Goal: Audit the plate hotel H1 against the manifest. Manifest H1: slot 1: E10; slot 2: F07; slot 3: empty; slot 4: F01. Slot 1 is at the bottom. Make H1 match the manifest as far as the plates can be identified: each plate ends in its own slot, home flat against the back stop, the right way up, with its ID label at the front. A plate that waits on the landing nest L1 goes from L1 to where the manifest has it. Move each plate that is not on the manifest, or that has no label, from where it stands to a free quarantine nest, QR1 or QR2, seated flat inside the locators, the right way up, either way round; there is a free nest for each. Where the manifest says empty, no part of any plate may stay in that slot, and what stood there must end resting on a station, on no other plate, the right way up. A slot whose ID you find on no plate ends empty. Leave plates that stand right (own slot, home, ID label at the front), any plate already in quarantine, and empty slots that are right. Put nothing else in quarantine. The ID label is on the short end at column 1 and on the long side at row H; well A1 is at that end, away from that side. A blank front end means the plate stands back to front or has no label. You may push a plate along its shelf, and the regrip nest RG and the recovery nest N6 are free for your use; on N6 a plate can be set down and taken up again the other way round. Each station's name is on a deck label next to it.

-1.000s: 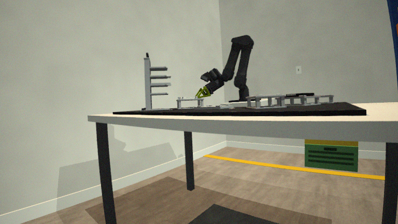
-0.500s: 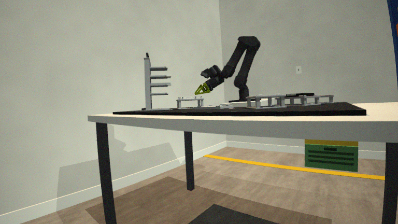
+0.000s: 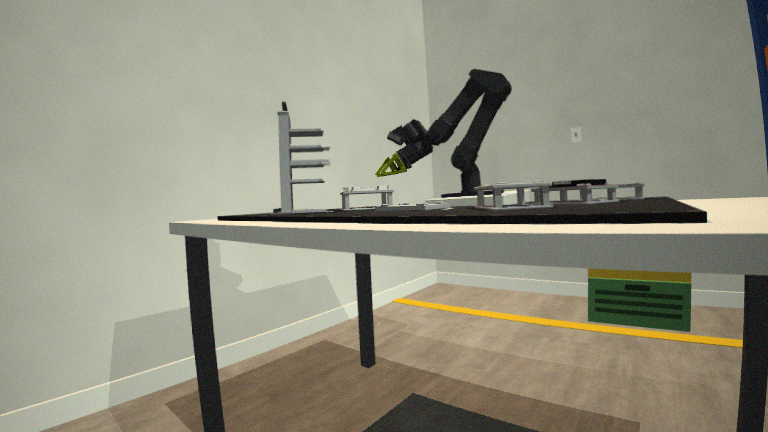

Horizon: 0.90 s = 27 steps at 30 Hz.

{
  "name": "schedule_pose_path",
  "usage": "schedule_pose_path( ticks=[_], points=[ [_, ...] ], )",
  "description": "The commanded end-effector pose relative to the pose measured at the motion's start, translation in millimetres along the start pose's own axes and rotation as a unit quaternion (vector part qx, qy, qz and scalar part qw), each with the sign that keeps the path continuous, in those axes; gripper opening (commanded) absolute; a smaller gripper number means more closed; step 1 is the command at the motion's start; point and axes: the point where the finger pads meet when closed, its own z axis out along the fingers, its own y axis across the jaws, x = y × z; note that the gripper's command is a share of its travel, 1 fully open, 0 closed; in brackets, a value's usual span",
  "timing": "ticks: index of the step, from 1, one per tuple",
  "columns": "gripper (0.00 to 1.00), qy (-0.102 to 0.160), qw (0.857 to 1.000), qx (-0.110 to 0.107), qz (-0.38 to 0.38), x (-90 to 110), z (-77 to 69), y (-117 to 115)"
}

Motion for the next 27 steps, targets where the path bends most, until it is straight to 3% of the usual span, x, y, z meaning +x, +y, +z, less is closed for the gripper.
schedule_pose_path(
  ticks=[1, 27],
  points=[
    [1.00, 0.005, 1.000, -0.006, 0.005, -3.3, -3.3, 1.9],
    [1.00, 0.005, 1.000, -0.006, 0.005, -43.1, -28.7, 1.2]
  ],
)
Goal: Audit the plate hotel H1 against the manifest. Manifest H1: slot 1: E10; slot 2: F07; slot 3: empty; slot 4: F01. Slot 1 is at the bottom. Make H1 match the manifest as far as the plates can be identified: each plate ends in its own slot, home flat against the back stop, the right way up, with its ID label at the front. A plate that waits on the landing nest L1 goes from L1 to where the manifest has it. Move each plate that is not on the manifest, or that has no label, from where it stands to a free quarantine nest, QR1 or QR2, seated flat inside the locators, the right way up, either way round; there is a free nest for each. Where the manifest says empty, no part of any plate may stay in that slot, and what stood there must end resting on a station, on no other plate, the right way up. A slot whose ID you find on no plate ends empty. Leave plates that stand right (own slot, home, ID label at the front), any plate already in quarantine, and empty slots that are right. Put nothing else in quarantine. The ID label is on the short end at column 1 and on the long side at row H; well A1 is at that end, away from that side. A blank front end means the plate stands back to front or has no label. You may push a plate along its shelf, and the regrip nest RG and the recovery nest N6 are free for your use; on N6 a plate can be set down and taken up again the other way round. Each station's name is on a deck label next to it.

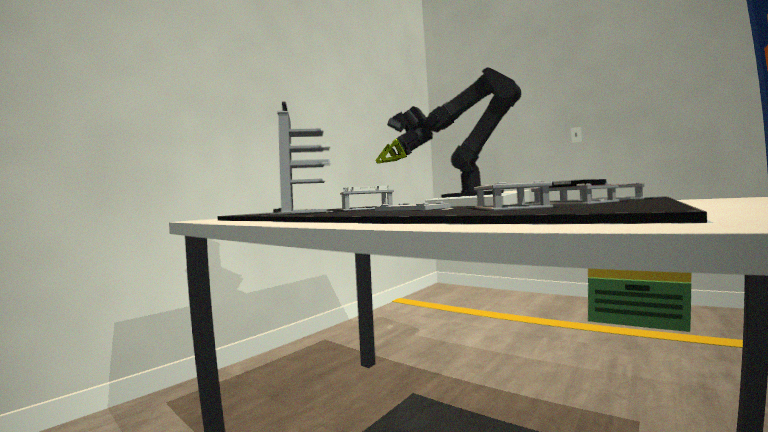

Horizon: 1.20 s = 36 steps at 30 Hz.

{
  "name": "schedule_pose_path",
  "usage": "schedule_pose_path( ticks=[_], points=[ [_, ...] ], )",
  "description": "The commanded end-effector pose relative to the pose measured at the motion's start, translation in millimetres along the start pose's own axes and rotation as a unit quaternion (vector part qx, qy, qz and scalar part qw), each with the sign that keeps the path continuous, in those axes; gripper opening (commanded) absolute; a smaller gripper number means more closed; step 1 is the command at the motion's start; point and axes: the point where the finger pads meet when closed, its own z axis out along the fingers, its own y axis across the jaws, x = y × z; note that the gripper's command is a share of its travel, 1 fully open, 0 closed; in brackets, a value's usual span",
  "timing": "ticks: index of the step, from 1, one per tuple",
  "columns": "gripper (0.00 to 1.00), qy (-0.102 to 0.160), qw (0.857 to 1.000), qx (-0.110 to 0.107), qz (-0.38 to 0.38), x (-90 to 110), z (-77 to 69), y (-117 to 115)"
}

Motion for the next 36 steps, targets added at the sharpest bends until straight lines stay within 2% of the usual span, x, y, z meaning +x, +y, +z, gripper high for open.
schedule_pose_path(
  ticks=[1, 3, 34, 36],
  points=[
    [1.00, 0.006, 1.000, -0.007, 0.006, -5.0, -5.0, 2.9],
    [1.00, 0.006, 1.000, -0.007, 0.006, -5.0, -5.0, 2.9],
    [1.00, 0.006, 1.000, -0.007, 0.006, -72.4, -42.9, 1.4],
    [1.00, 0.011, 1.000, -0.012, -0.003, -73.0, -42.0, 4.5]
  ],
)
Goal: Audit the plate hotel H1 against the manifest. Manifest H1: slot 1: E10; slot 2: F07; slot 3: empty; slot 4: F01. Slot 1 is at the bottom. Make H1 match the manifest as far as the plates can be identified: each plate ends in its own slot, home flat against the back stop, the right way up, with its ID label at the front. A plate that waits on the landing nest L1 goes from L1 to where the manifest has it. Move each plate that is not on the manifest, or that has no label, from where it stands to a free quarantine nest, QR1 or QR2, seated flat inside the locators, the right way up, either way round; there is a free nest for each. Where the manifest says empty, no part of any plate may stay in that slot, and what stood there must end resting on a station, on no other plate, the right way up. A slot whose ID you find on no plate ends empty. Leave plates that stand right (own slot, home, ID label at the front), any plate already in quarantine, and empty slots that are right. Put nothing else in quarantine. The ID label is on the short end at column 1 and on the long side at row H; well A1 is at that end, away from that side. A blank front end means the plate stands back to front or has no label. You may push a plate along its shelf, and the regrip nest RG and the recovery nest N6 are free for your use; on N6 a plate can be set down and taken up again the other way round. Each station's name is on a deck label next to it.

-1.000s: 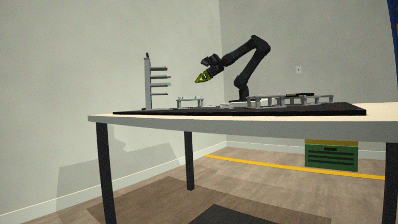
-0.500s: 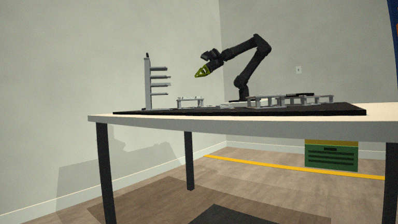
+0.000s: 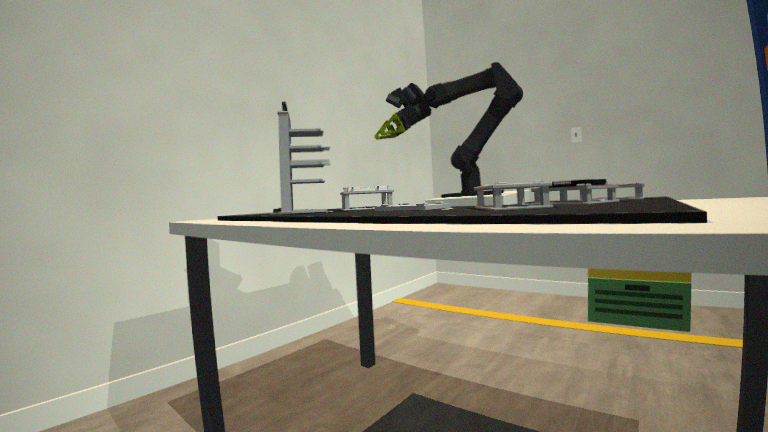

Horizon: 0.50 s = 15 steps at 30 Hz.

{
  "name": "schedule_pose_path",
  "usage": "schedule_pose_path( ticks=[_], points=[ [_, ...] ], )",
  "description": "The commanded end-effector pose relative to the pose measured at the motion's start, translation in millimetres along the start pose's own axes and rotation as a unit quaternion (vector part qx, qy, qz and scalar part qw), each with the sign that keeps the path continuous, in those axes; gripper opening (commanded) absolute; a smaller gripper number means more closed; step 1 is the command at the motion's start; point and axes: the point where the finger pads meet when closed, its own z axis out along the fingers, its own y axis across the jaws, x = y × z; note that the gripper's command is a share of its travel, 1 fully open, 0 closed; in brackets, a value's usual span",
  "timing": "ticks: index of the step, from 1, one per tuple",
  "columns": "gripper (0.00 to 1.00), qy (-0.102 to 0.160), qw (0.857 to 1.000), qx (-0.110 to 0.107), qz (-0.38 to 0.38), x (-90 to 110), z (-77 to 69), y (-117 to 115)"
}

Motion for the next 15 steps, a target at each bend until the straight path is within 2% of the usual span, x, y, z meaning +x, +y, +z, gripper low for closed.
schedule_pose_path(
  ticks=[1, 8, 15],
  points=[
    [1.00, 0.010, 1.000, -0.009, 0.001, 1.2, -1.7, 5.3],
    [1.00, 0.045, 0.996, -0.047, -0.062, -3.1, 4.7, 27.3],
    [1.00, 0.080, 0.985, -0.084, -0.125, -7.6, 11.0, 49.4]
  ],
)
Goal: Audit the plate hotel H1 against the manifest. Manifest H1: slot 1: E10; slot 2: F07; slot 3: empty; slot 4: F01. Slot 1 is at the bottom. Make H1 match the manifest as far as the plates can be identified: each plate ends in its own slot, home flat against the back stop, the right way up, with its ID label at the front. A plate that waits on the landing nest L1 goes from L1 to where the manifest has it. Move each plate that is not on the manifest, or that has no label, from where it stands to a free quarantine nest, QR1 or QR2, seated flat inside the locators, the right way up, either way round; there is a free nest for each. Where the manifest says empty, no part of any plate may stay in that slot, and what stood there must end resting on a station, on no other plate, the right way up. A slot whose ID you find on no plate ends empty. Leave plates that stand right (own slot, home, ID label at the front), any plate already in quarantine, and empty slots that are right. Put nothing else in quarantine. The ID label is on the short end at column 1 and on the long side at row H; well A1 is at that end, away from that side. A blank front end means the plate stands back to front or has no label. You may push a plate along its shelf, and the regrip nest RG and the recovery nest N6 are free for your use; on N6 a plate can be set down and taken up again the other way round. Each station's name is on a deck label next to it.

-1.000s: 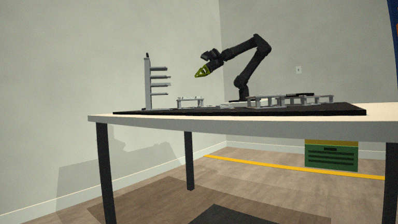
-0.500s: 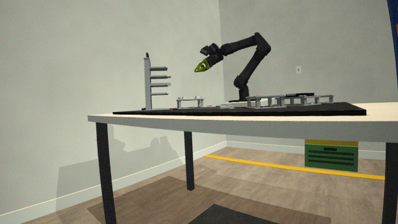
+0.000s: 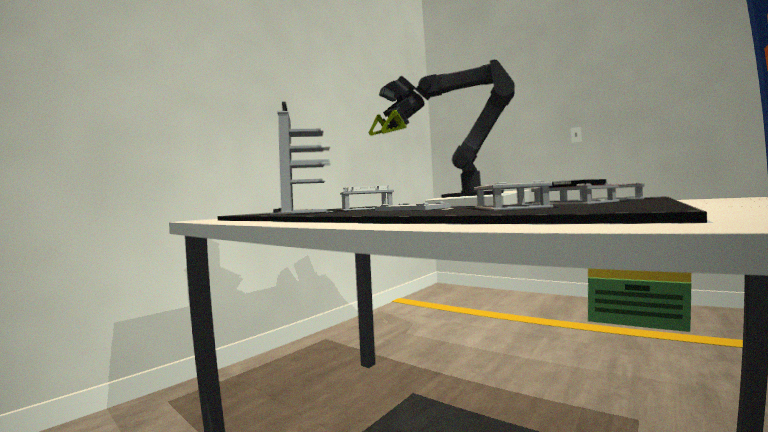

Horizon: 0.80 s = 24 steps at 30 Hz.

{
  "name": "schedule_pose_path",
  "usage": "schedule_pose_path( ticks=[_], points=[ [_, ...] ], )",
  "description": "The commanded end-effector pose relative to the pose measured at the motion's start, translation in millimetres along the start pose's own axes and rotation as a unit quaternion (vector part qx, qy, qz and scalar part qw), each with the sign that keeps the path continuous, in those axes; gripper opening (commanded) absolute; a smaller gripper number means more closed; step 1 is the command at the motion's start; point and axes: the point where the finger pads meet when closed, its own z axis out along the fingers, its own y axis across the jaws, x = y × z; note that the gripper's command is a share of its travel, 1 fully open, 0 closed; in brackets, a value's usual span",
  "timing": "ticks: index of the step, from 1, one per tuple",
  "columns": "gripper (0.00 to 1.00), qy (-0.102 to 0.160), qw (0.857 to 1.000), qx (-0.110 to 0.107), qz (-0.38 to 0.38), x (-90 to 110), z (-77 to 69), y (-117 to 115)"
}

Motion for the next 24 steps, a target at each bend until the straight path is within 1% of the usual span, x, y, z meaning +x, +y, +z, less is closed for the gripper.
schedule_pose_path(
  ticks=[1, 3, 10, 18, 20, 24],
  points=[
    [1.00, 0.027, 0.999, -0.013, -0.034, 1.0, 0.5, 9.0],
    [1.00, 0.027, 0.999, -0.013, -0.034, 1.0, 0.5, 9.0],
    [1.00, 0.064, 0.992, -0.050, -0.096, -8.5, 9.3, 28.6],
    [1.00, 0.105, 0.976, -0.092, -0.166, -19.3, 19.2, 51.0],
    [1.00, 0.105, 0.976, -0.092, -0.166, -19.3, 19.2, 51.0],
    [1.00, 0.125, 0.965, -0.112, -0.201, -24.7, 24.2, 62.2]
  ],
)
